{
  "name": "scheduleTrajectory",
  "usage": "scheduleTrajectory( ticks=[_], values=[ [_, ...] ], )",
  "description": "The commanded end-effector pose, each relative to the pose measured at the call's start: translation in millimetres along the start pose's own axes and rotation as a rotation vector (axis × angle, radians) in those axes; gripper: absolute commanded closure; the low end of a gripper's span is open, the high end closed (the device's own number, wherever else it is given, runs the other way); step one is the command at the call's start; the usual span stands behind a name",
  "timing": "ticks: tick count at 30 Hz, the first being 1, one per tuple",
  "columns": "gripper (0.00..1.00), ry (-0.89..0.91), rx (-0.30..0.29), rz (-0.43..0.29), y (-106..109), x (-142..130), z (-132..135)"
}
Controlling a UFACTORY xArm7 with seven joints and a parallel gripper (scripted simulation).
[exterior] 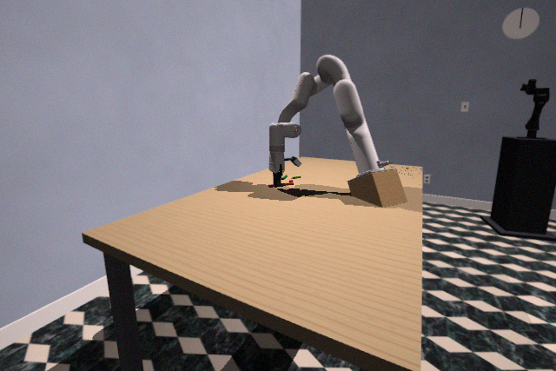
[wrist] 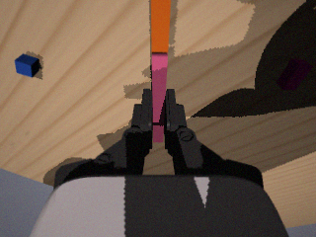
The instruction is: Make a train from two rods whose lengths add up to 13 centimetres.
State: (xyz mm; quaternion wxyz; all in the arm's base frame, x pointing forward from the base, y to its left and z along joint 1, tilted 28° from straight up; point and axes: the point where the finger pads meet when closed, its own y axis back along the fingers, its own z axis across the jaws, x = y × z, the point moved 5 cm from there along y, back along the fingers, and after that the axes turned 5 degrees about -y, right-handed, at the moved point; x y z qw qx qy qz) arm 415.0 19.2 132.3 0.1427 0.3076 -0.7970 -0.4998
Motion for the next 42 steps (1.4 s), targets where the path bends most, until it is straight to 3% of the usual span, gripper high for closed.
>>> scheduleTrajectory(
  ticks=[1, 7, 20, 33, 42],
  values=[
    [0.96, 0.0, 0.001, -0.003, 0.9, -1.1, -0.4],
    [0.96, 0.0, 0.001, -0.003, 0.9, -1.1, -0.4],
    [0.76, 0.0, 0.001, -0.003, 0.9, -1.1, -0.4],
    [0.76, 0.0, 0.001, -0.003, 1.6, -1.1, -0.4],
    [0.76, 0.0, 0.001, -0.003, 16.6, -1.1, -0.4]
  ],
)
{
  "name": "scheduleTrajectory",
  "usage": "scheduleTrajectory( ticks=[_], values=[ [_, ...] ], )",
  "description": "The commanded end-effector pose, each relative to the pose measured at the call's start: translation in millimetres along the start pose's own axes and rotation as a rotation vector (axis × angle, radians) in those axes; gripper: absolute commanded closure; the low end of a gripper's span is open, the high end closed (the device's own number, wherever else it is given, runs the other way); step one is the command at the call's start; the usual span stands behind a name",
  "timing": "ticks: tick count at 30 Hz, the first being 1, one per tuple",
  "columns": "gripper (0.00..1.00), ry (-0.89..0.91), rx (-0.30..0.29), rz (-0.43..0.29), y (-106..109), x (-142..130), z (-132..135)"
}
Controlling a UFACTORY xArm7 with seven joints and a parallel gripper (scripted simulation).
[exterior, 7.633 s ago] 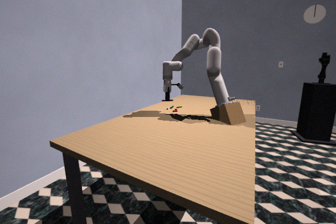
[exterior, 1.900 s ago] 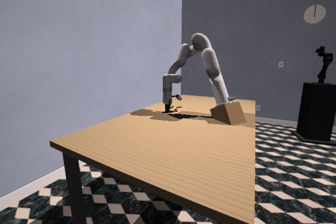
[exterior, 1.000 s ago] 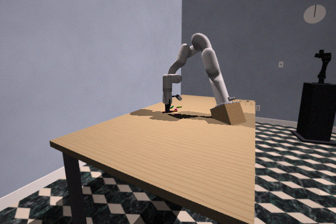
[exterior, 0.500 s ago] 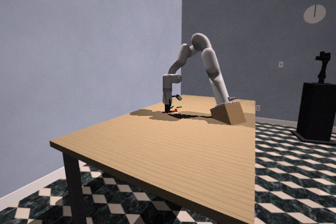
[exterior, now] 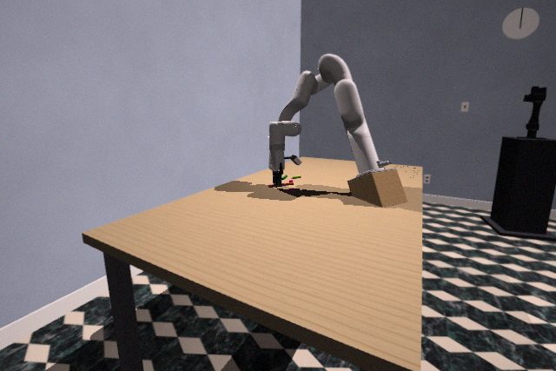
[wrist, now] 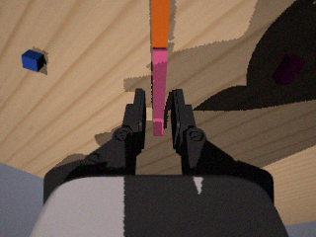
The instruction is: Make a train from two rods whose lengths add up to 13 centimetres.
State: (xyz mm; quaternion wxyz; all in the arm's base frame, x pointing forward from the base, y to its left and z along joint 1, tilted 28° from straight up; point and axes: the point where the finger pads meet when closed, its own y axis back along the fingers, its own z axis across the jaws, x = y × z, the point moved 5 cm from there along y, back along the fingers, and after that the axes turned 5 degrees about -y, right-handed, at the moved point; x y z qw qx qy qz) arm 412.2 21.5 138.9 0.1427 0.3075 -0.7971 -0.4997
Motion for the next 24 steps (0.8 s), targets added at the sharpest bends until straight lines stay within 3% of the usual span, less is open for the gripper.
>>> scheduleTrajectory(
  ticks=[1, 12, 22, 23, 24],
  values=[
    [0.76, 0.0, 0.001, -0.003, 13.0, -1.2, -0.5],
    [0.76, 0.0, 0.001, -0.003, 69.7, -1.0, -0.4],
    [0.76, 0.0, 0.001, -0.003, 83.4, -1.0, -0.4],
    [0.0, 0.0, 0.001, -0.003, 83.4, -1.0, -0.4],
    [0.0, 0.0, 0.001, -0.003, 83.4, -1.0, -0.4]
  ],
)
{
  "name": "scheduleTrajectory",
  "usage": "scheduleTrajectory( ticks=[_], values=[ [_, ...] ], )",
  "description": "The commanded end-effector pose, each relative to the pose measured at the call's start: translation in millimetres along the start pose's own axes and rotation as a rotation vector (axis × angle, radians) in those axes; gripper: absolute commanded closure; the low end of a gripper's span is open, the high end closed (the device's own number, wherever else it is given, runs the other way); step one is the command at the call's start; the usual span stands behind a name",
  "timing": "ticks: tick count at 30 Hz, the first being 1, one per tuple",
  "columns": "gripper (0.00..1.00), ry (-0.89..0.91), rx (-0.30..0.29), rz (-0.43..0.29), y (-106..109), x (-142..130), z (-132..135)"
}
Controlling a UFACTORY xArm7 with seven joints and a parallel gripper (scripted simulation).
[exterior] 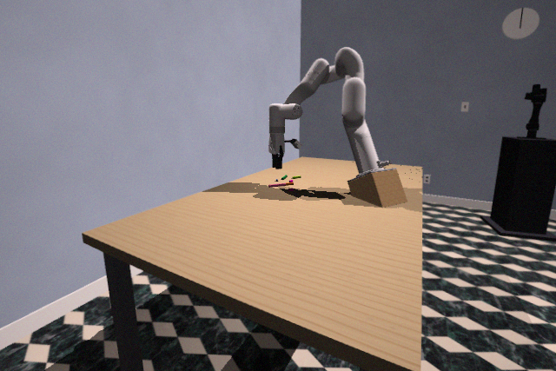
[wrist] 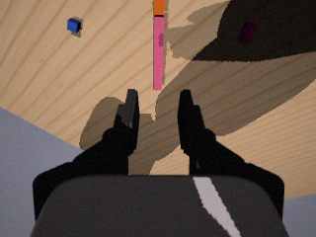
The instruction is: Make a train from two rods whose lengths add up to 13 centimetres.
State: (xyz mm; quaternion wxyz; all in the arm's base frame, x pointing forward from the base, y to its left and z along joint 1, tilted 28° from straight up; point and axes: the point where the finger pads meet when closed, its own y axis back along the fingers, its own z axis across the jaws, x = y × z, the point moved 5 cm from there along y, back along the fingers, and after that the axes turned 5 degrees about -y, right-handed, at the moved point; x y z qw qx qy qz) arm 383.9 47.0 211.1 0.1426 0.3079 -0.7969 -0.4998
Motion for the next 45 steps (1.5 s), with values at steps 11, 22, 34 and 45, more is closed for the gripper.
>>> scheduleTrajectory(
  ticks=[11, 22, 34, 45],
  values=[
    [0.0, 0.0, 0.001, -0.002, 1.8, -0.9, -0.4],
    [0.0, 0.0, 0.001, -0.002, 3.5, -0.9, -0.4],
    [0.0, 0.0, 0.001, -0.002, 40.2, -0.8, -0.4],
    [0.0, 0.0, 0.001, -0.002, 81.3, -0.7, -0.4]
  ],
)
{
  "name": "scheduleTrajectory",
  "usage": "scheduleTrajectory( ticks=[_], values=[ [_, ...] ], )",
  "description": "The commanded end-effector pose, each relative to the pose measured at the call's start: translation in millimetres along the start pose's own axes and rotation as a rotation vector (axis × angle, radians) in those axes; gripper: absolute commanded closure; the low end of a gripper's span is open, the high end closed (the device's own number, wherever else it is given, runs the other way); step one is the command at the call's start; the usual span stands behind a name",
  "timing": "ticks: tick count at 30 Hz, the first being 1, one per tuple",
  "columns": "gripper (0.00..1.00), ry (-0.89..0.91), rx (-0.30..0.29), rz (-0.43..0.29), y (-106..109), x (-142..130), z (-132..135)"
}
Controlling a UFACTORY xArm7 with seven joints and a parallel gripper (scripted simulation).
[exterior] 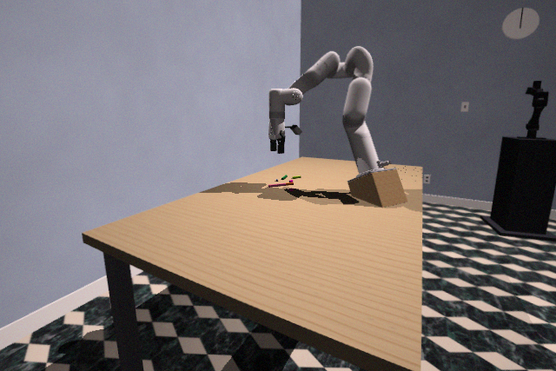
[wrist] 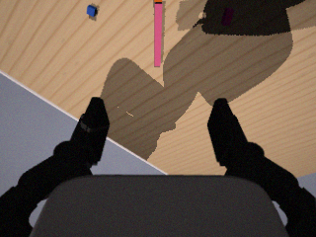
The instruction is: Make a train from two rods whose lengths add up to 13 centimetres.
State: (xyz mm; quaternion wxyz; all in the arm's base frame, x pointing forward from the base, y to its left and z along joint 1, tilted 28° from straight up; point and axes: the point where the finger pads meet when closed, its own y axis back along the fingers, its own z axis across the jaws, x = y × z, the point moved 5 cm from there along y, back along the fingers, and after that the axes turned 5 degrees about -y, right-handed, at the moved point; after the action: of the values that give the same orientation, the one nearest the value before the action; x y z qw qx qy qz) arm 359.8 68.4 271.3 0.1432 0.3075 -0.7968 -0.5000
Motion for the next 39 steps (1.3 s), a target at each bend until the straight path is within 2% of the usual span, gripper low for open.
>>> scheduleTrajectory(
  ticks=[1, 6, 39],
  values=[
    [0.0, 0.0, 0.002, -0.003, 15.5, -0.9, -0.7],
    [0.0, 0.0, 0.002, -0.003, 20.5, -0.9, -0.7],
    [0.0, 0.0, 0.002, -0.003, 20.5, -0.9, -0.7]
  ],
)
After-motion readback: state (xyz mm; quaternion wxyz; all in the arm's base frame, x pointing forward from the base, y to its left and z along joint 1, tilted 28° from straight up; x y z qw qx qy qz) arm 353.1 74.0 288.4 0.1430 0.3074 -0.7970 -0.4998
